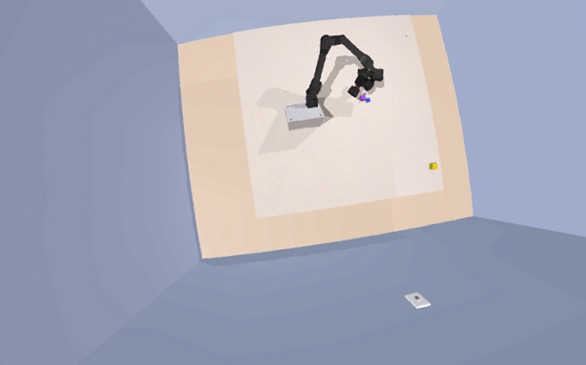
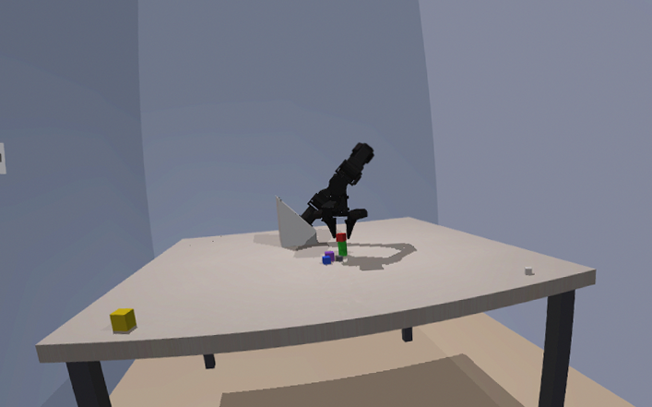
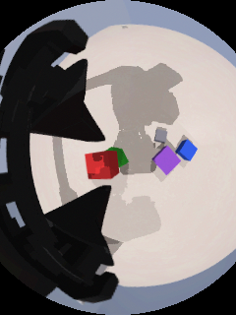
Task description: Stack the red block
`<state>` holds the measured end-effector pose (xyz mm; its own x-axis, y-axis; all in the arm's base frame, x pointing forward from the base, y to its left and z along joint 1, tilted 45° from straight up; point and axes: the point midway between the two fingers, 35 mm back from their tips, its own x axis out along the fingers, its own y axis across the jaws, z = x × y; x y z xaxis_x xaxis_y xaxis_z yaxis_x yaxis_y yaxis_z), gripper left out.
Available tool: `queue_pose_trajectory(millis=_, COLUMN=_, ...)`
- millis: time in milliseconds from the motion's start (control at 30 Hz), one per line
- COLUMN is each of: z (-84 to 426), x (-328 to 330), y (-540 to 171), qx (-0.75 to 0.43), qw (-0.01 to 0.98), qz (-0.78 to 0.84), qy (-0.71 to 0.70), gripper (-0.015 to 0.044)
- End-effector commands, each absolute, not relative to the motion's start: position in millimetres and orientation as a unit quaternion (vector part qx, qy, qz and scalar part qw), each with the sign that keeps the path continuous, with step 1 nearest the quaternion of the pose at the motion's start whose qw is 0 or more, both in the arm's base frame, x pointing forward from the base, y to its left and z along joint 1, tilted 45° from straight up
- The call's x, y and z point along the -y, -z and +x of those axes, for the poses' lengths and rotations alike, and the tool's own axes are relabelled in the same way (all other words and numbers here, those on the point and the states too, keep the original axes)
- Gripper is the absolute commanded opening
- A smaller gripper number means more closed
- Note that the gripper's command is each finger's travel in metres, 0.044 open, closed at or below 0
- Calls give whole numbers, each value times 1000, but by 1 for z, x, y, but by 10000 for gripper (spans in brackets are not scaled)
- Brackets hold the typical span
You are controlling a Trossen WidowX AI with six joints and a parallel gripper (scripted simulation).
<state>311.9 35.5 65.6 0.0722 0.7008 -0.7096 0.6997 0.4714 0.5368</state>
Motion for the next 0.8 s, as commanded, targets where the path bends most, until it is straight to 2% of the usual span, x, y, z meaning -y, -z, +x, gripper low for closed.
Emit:
queue_pose_trajectory(millis=0, z=312, x=-36, y=-65, qx=-681, qw=522, qz=513, qy=0, gripper=341)
queue_pose_trajectory(millis=133, z=312, x=-36, y=-65, qx=-681, qw=522, qz=513, qy=0, gripper=440)
queue_pose_trajectory(millis=767, z=312, x=-36, y=-65, qx=-681, qw=522, qz=513, qy=0, gripper=440)
